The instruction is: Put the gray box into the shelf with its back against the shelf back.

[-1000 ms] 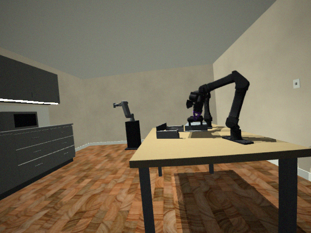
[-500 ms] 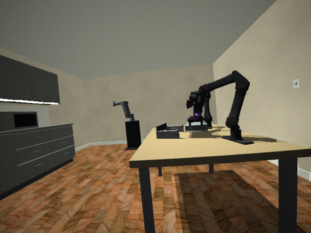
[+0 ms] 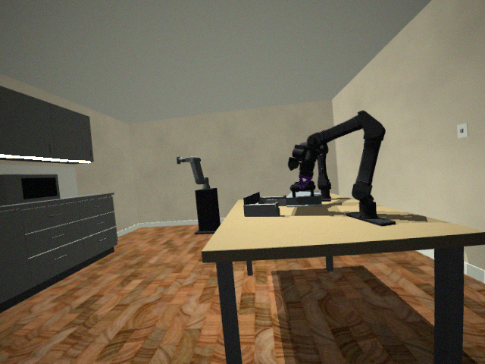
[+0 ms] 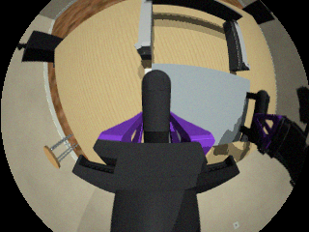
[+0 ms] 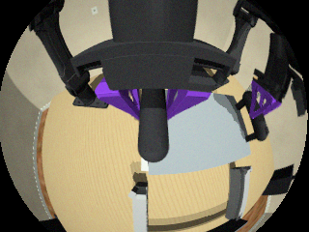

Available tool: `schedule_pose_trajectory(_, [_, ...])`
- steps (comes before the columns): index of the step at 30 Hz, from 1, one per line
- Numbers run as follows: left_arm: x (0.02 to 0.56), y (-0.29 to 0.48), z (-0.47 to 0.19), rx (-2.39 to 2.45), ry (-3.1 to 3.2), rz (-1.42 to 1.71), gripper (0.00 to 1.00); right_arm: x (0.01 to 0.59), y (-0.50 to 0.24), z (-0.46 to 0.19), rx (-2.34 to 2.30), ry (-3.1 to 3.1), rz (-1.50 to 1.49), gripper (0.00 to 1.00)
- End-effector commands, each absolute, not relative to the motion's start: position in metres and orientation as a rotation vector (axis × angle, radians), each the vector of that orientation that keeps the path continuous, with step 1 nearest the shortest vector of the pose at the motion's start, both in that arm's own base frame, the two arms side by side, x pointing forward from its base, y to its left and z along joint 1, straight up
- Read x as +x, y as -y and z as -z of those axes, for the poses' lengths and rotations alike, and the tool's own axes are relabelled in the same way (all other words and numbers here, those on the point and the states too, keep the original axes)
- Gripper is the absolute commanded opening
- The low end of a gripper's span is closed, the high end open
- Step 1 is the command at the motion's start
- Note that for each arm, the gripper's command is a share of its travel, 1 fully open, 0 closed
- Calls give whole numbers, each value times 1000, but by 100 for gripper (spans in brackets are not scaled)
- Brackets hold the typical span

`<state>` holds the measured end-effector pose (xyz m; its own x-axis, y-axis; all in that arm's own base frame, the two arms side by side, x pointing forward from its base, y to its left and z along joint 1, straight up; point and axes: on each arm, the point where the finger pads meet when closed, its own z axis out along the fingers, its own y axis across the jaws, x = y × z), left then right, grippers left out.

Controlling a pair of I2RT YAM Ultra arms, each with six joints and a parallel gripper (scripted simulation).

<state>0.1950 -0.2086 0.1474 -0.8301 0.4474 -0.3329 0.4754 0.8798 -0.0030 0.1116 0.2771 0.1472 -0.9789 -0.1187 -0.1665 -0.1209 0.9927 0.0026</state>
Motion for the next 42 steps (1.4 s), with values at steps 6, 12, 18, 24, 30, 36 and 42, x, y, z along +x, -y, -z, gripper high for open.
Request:
schedule_pose_trajectory(6, [227, 228, -178, 662, -2607, 181, 16, 141, -280, -182, -134, -2875, -102, 16])
schedule_pose_trajectory(12, [234, 231, -181, 657, -2599, 180, 16, 151, -286, -183, -119, -2863, -129, 16])
schedule_pose_trajectory(18, [240, 232, -185, 644, -2588, 189, 16, 159, -289, -183, -105, -2861, -138, 16])
schedule_pose_trajectory(24, [249, 238, -183, 649, -2592, 184, 16, 170, -290, -180, -124, -2862, -120, 16])
schedule_pose_trajectory(30, [258, 241, -182, 652, -2599, 174, 16, 178, -291, -185, -121, -2854, -143, 16])
schedule_pose_trajectory(36, [264, 243, -188, 639, -2584, 185, 16, 186, -292, -185, -99, -2853, -145, 16])
schedule_pose_trajectory(42, [275, 250, -183, 644, -2592, 176, 16, 199, -295, -183, -124, -2852, -135, 16])
